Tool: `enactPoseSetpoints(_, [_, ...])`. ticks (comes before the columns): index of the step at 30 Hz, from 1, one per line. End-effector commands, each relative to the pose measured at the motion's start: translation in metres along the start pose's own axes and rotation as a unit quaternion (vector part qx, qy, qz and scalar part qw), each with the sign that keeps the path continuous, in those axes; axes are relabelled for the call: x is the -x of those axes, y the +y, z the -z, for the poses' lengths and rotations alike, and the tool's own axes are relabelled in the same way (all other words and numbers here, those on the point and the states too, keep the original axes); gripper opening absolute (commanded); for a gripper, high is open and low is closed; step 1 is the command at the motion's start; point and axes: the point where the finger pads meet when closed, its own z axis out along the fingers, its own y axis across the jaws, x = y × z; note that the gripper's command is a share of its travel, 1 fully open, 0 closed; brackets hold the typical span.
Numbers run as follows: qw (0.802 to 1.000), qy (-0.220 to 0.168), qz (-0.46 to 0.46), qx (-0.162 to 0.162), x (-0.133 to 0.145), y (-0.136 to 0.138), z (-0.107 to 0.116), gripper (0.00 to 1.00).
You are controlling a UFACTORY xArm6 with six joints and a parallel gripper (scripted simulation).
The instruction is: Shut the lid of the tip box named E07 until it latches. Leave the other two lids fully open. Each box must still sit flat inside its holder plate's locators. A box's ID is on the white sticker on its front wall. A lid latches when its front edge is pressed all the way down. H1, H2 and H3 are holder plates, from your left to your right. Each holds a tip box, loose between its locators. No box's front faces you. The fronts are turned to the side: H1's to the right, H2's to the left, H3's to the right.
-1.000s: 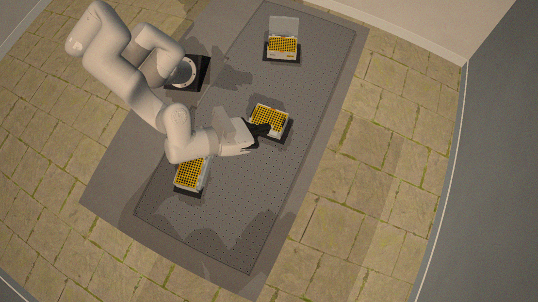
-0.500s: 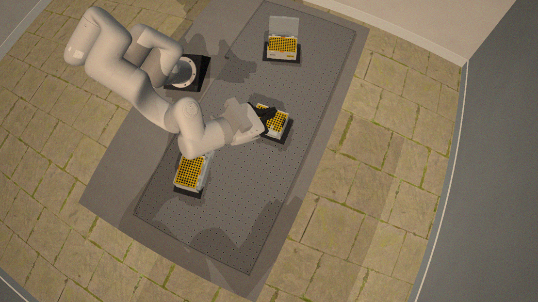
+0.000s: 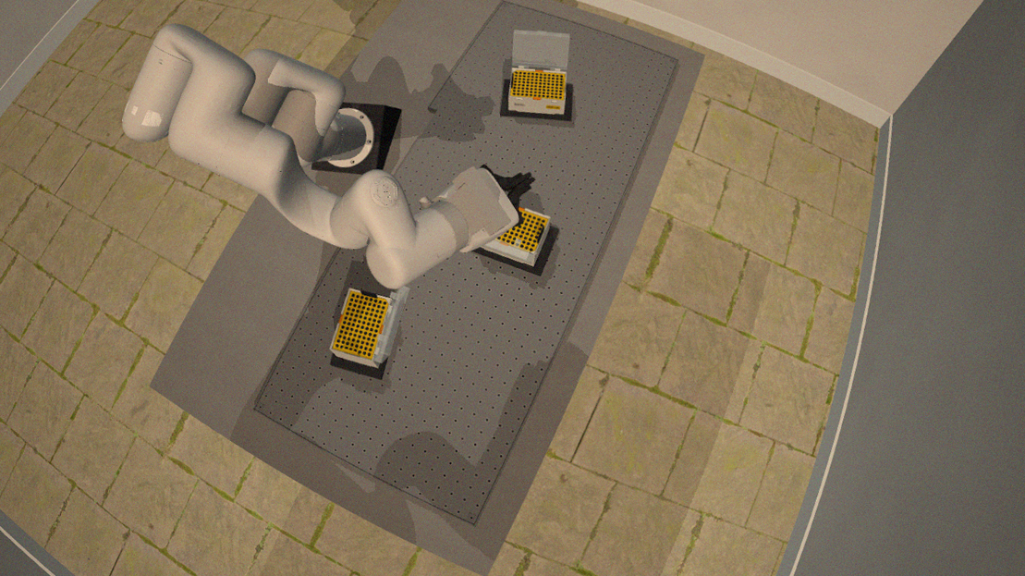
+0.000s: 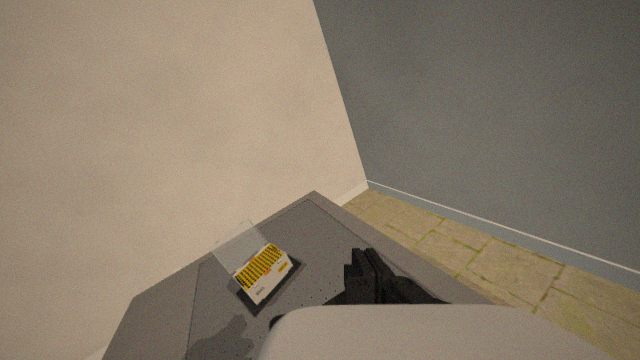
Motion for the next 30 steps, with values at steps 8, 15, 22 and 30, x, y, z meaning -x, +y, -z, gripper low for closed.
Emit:
enactPoseSetpoints(8, [0.994, -0.042, -0.085, -0.059, -0.006, -0.03, -0.027, 0.0])
enactPoseSetpoints(15, [0.986, -0.069, -0.124, -0.083, -0.007, -0.049, -0.041, 0.0])
enactPoseSetpoints(22, [0.976, -0.098, -0.162, -0.103, -0.007, -0.067, -0.054, 0.0])
enactPoseSetpoints(30, [0.955, -0.152, -0.221, -0.126, -0.005, -0.094, -0.07, 0.0])
